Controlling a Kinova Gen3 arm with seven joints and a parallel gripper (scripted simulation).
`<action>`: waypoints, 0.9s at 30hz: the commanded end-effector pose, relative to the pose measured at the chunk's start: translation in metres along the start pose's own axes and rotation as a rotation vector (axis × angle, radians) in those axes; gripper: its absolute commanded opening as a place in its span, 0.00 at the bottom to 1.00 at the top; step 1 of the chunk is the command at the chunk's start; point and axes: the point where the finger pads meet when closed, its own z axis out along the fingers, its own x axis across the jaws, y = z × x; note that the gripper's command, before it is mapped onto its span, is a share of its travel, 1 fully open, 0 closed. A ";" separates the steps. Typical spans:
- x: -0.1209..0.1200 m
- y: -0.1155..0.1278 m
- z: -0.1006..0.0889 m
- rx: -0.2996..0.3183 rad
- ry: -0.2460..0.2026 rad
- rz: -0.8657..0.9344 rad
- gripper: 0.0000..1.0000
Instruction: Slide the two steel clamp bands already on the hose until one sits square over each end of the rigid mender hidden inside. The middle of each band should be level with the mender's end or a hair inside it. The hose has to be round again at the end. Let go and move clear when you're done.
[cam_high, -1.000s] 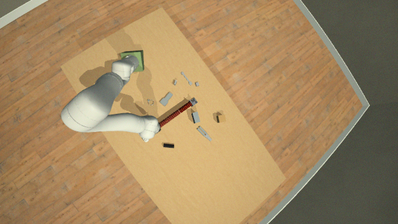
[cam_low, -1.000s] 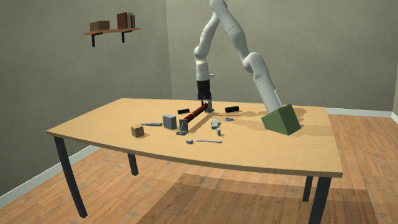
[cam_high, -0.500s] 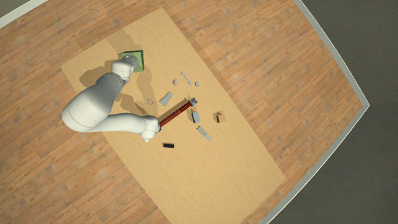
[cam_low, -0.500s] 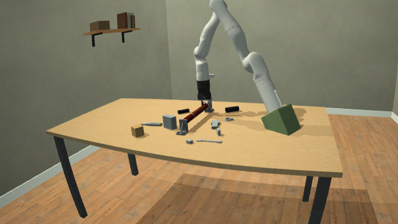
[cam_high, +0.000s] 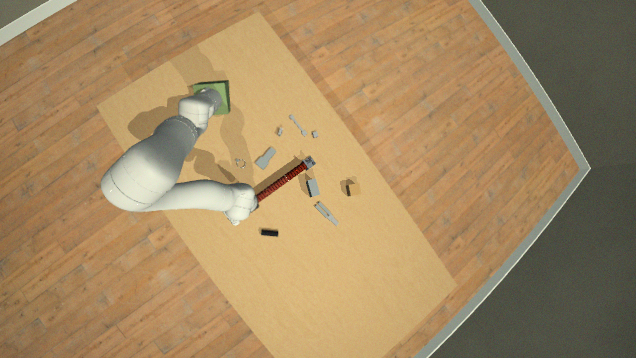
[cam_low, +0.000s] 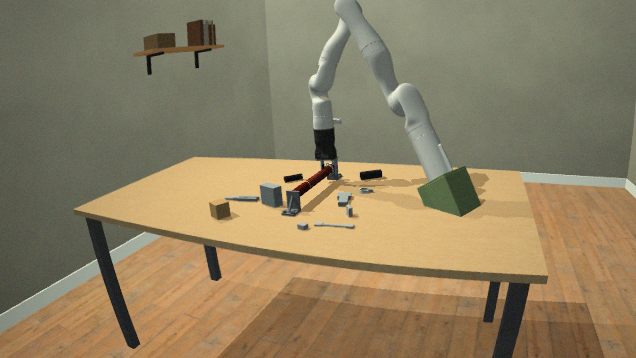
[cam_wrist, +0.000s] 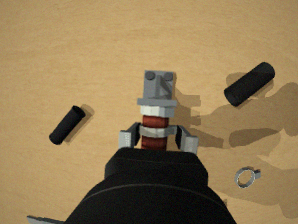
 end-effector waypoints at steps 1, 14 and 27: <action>-0.003 0.008 0.000 -0.006 -0.009 -0.010 0.75; -0.003 0.019 0.000 -0.006 -0.010 -0.010 0.75; -0.003 0.033 0.000 -0.006 -0.010 -0.010 0.75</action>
